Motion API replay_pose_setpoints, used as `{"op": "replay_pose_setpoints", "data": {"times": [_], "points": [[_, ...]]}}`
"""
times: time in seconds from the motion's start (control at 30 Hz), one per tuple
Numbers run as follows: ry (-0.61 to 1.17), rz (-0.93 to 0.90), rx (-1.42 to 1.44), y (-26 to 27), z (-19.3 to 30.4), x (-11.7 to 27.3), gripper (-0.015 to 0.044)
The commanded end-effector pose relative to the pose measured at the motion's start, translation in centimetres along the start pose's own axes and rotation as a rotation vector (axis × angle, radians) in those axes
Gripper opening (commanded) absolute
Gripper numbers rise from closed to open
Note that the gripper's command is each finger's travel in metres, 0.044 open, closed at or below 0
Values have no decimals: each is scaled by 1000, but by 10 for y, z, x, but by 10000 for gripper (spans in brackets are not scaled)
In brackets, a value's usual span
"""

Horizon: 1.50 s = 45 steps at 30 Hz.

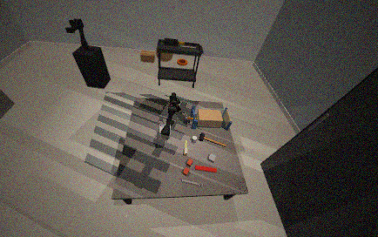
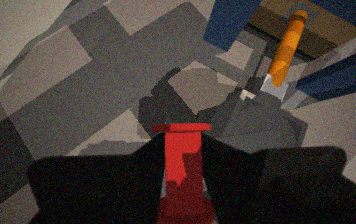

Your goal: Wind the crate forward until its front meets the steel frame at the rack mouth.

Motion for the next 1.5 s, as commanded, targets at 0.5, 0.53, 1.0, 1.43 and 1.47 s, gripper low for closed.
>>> {"op": "replay_pose_setpoints", "data": {"times": [0.5, 0.53, 1.0, 1.43, 1.47], "points": [[27, 1, 22, -6, 31, 10, 0], [27, 1, 22, -6, 32, 10, 0], [28, 1, 23, -14, 46, 17, 0], [28, 1, 23, -24, 57, 22, 0], [28, 1, 23, -25, 58, 22, 0]]}}
Point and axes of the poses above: the point midway between the two fingers, 35 mm back from their tips, its own x axis back along the fingers, its own y axis across the jaws, z = x × y, the point moved 3 cm from there along x, back along the fingers, and after that the axes turned 2 degrees about x, right-handed, at the moved point
